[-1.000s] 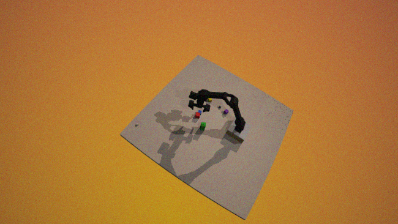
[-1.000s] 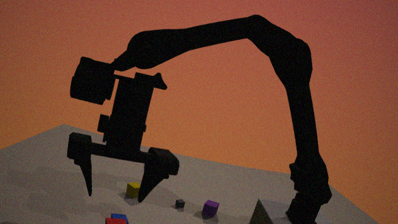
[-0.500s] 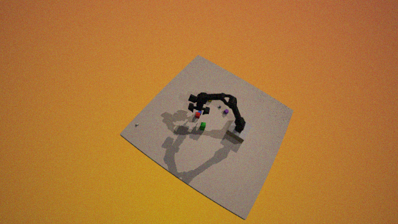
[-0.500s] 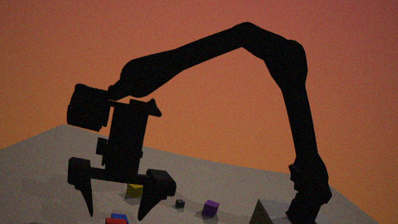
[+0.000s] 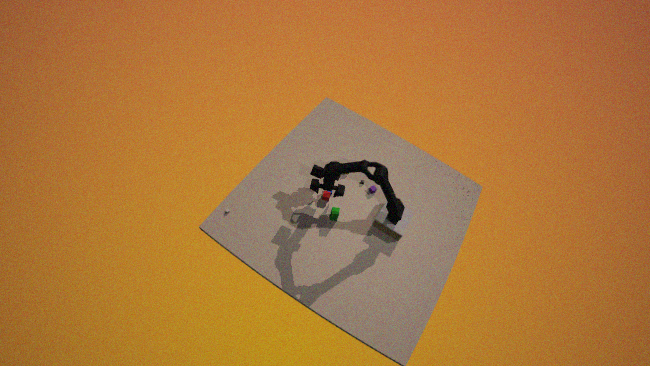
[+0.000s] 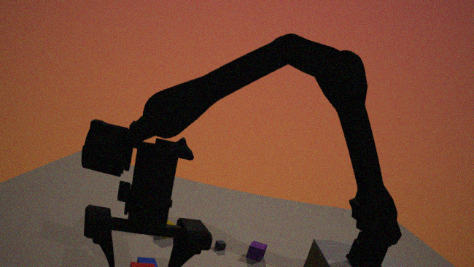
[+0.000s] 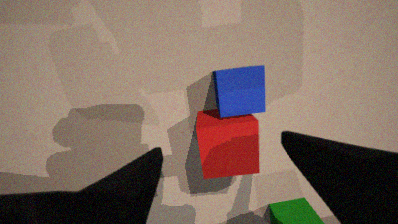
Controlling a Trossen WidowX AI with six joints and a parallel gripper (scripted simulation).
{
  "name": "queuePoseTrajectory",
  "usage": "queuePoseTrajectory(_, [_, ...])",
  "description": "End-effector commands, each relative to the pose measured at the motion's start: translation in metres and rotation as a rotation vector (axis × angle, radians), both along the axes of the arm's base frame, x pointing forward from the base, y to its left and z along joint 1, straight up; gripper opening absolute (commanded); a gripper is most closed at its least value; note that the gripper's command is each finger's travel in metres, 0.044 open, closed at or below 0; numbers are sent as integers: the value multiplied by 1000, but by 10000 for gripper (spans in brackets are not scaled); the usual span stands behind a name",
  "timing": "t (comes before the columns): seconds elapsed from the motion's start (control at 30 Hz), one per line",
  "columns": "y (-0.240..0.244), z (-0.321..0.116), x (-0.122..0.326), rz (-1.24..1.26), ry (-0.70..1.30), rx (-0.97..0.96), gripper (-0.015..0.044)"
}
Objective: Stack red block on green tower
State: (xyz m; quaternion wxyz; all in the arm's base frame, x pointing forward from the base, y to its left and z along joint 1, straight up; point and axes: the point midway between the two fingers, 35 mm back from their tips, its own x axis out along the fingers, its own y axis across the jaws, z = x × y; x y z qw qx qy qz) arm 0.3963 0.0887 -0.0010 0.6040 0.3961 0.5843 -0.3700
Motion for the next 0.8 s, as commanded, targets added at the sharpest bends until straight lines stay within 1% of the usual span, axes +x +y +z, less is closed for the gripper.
queuePoseTrajectory(0.0, [-1,-11,-3,-4,11,-8,440])
queuePoseTrajectory(0.23, [-1,-21,-3,-4,11,-9,440])
queuePoseTrajectory(0.77, [-1,-21,-3,-4,11,-9,440])
